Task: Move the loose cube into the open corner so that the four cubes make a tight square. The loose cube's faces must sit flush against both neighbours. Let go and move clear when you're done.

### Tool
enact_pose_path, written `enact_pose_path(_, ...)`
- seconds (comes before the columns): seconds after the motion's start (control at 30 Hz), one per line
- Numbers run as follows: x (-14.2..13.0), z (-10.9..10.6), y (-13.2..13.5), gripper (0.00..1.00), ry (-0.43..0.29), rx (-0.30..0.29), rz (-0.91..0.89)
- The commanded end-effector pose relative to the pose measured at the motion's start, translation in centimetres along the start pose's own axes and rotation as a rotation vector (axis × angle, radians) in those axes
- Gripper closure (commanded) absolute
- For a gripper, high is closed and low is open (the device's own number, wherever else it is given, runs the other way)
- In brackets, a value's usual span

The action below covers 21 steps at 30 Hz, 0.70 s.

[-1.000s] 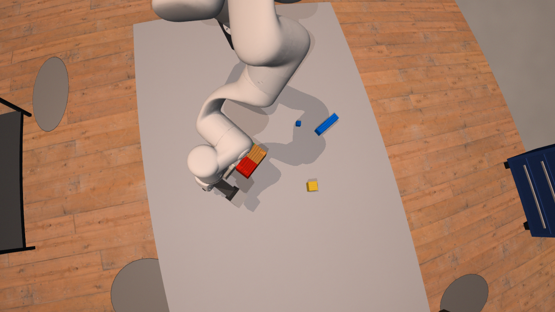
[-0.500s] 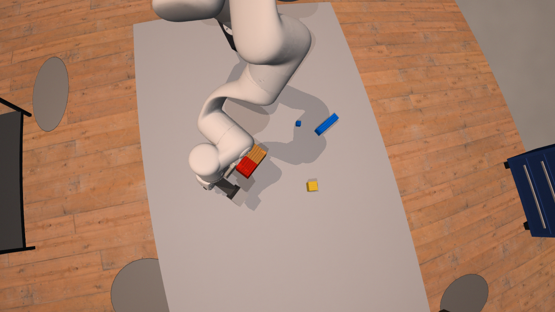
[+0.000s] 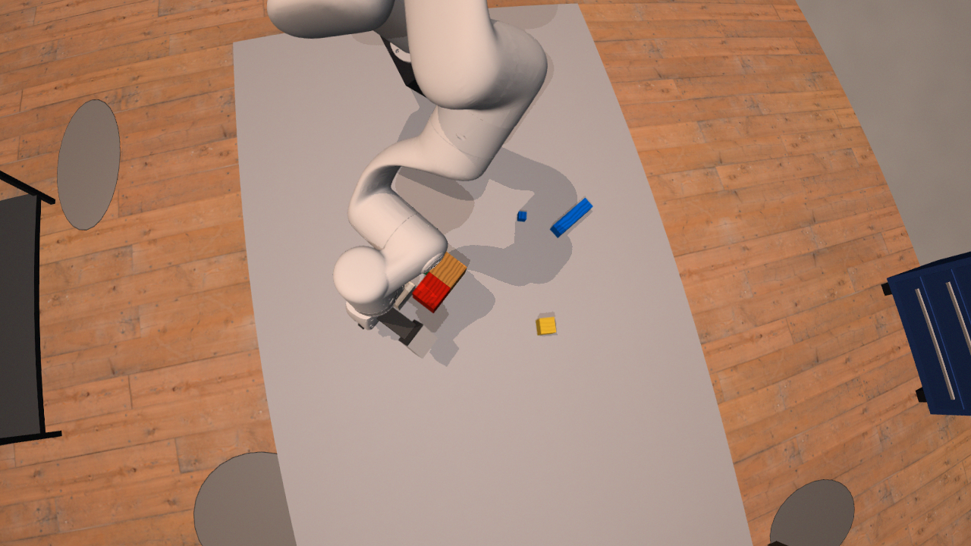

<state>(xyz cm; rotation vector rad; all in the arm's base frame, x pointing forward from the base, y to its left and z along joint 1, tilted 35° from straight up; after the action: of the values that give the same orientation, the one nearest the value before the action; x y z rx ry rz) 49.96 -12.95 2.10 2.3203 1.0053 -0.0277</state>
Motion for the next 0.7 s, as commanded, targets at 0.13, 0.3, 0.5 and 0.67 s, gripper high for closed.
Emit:
enact_pose_path(0.13, 0.1, -0.1, -0.3, 1.00, 0.003, -0.002, 0.000)
enact_pose_path(0.3, 0.1, -0.1, -0.6, 1.00, 0.003, -0.002, 0.000)
enact_pose_path(0.5, 0.1, -0.1, -0.9, 1.00, 0.003, -0.002, 0.000)
enact_pose_path(0.67, 0.1, -0.1, -1.2, 1.00, 0.003, -0.002, 0.000)
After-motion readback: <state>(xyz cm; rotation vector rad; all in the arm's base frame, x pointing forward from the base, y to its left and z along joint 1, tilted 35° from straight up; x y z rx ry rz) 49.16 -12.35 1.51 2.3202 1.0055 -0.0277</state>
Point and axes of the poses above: the point where the finger pads meet when closed, its own z axis out along the fingers, its own y axis across the jaws, x = y × z, the point moved 1 cm from there along -z, back along the fingers, and after that the axes turned 2 degrees about z, right-handed, at the moved point
